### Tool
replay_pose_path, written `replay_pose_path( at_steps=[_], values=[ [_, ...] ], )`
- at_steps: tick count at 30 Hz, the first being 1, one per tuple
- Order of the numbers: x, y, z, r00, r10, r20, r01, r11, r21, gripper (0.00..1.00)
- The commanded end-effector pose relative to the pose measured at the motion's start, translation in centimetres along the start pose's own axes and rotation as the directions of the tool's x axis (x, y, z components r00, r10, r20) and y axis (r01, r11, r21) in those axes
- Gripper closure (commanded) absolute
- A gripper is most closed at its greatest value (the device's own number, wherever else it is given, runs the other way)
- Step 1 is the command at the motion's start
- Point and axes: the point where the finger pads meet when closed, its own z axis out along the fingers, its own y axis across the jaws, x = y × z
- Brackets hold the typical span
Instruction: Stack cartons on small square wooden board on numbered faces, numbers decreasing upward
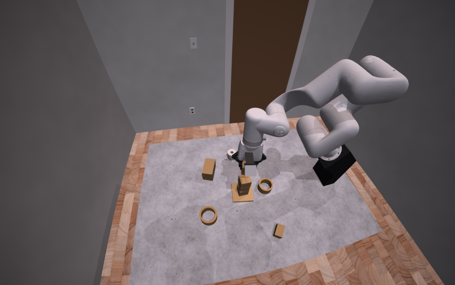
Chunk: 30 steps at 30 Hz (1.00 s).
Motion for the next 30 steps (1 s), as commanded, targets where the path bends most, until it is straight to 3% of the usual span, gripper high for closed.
replay_pose_path(
  at_steps=[1,9,30],
  values=[
    [0.2,0.1,0.6,0.998,0.010,0.058,-0.010,1.000,-0.005,1.00],
    [0.1,0.0,4.7,0.998,0.010,0.058,-0.010,1.000,-0.004,1.00],
    [0.0,0.0,6.3,0.998,0.010,0.058,-0.009,1.000,-0.004,1.00]
  ],
)
